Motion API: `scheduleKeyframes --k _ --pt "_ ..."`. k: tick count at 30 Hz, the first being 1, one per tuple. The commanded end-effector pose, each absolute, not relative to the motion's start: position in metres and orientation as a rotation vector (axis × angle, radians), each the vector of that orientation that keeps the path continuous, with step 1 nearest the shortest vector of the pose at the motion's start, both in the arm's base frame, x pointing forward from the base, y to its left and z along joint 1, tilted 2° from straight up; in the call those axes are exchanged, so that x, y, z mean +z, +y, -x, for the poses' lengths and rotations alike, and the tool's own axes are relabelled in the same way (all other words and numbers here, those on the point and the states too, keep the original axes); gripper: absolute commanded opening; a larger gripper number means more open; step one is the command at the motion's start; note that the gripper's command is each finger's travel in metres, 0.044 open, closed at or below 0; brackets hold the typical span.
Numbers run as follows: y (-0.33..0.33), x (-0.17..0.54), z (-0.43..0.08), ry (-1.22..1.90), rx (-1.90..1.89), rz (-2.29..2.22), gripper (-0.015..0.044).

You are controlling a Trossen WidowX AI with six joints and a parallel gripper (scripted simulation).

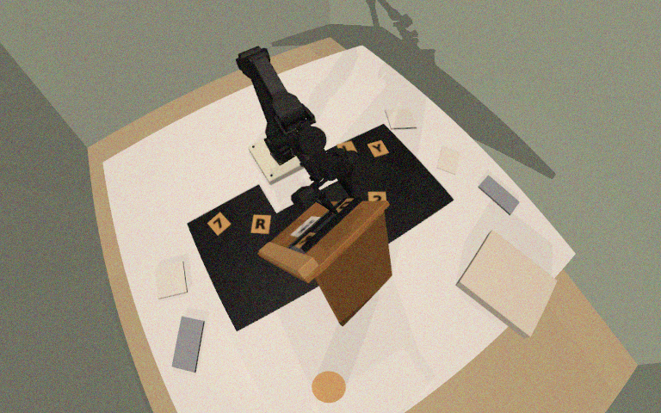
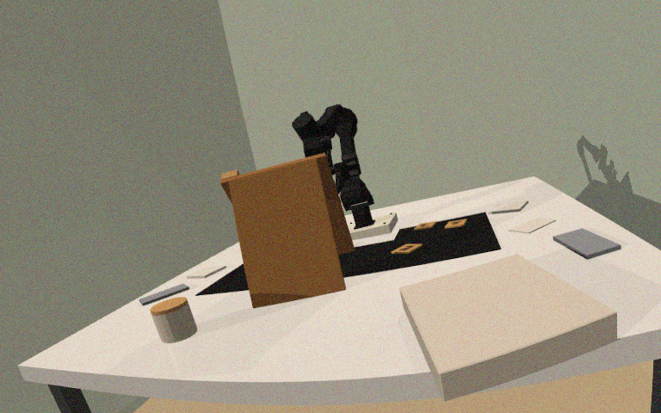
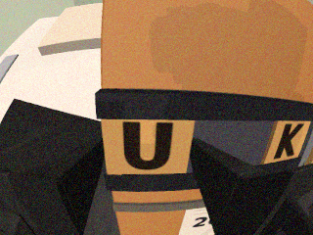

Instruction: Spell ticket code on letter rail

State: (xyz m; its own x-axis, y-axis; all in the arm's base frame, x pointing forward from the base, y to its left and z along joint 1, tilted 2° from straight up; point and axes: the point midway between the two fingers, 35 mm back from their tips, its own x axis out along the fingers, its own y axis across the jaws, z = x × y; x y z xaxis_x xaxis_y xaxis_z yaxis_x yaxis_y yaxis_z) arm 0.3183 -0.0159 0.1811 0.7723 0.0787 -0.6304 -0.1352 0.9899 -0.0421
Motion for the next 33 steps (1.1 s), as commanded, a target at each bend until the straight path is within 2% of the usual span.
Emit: scheduleKeyframes --k 1,33 --pt "-0.017 0.181 -0.318 0.681 0.124 0.090 0.0000" --pt "-0.034 0.182 -0.321 0.681 0.123 0.092 0.0000"
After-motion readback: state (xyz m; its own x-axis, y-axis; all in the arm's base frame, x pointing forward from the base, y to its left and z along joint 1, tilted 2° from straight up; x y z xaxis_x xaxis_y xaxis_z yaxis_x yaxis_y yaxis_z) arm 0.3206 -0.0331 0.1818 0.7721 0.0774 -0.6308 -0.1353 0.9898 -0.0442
